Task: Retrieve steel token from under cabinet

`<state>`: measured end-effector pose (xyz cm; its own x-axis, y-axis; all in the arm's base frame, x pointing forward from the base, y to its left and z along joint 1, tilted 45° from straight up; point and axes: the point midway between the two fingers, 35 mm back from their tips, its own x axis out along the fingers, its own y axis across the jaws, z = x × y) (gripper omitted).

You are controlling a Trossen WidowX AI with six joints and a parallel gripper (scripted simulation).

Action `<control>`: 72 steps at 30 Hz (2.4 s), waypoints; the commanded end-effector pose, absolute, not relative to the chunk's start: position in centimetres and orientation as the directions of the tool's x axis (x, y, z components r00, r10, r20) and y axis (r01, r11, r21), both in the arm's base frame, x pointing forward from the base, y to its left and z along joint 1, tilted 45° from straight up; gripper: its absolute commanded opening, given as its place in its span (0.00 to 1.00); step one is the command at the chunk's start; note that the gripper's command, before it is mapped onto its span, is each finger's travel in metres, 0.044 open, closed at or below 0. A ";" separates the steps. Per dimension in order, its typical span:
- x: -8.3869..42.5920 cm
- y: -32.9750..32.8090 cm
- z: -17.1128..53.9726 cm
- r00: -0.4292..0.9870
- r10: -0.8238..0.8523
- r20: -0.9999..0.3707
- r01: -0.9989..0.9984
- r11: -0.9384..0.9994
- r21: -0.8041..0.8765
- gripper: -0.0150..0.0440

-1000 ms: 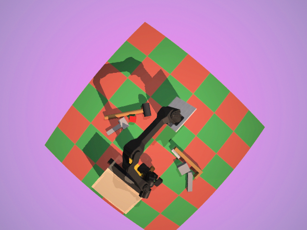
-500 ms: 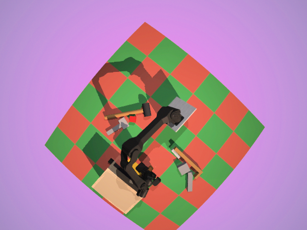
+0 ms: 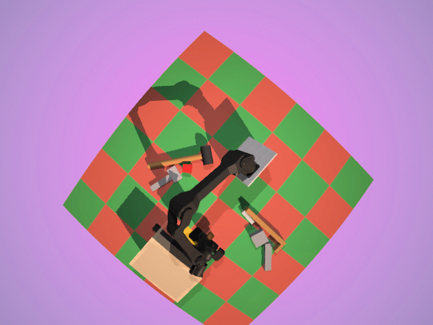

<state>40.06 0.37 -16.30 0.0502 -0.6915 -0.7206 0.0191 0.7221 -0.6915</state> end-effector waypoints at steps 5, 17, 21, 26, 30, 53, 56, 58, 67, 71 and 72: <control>40.0 -0.6 -15.6 0.051 -0.700 -0.713 0.022 0.714 -0.699 0.25; 40.0 -1.4 -14.8 0.051 -0.700 -0.712 0.022 0.714 -0.700 0.25; 40.0 -1.5 -14.7 0.051 -0.700 -0.712 0.022 0.714 -0.700 0.25; 40.0 -1.5 -14.7 0.051 -0.700 -0.712 0.022 0.714 -0.700 0.25; 39.7 -1.5 -14.7 0.051 -0.700 -0.712 0.022 0.714 -0.700 0.25; 37.5 -1.4 -15.0 0.050 -0.700 -0.712 0.021 0.714 -0.700 0.25; 37.2 -1.4 -15.0 0.050 -0.700 -0.712 0.021 0.714 -0.700 0.25; 37.0 -1.4 -15.0 0.049 -0.700 -0.712 0.020 0.714 -0.700 0.25; 36.1 -1.4 -15.1 0.049 -0.700 -0.713 0.020 0.714 -0.700 0.25; 35.7 -1.4 -15.2 0.049 -0.700 -0.713 0.020 0.714 -0.700 0.25; 35.6 -1.4 -15.2 0.049 -0.700 -0.713 0.020 0.714 -0.700 0.25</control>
